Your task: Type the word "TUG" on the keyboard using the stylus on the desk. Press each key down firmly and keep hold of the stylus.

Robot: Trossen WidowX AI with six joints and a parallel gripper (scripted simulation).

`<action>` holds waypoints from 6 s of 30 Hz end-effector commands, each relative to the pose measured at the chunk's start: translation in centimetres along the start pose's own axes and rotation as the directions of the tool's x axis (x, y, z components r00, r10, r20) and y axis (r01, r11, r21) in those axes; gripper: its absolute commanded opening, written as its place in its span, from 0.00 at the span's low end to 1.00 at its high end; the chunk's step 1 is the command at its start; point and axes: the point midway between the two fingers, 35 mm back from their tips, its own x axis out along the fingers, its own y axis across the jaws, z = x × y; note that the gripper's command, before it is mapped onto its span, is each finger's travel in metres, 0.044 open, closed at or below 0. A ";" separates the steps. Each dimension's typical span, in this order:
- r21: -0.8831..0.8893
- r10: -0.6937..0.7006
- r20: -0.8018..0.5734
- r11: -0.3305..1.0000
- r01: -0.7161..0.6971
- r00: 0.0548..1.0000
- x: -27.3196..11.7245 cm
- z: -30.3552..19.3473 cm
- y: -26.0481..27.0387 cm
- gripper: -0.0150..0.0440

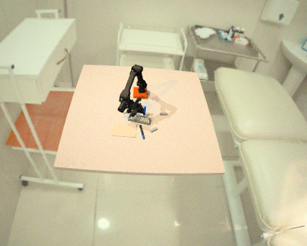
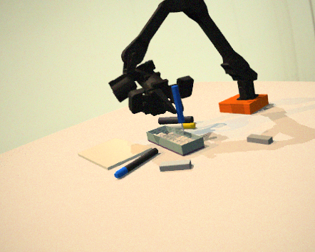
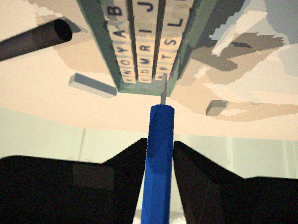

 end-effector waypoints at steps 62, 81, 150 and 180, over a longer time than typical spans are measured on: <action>-0.004 0.002 0.005 1.000 -0.002 1.000 -2.1 -0.9 0.1 0.25; -0.001 -0.002 0.004 1.000 0.002 1.000 -4.6 2.6 0.0 0.30; -0.002 -0.001 0.005 1.000 0.001 1.000 -5.5 1.2 0.0 0.32; -0.002 -0.002 0.004 1.000 0.002 1.000 -5.3 3.4 1.8 0.39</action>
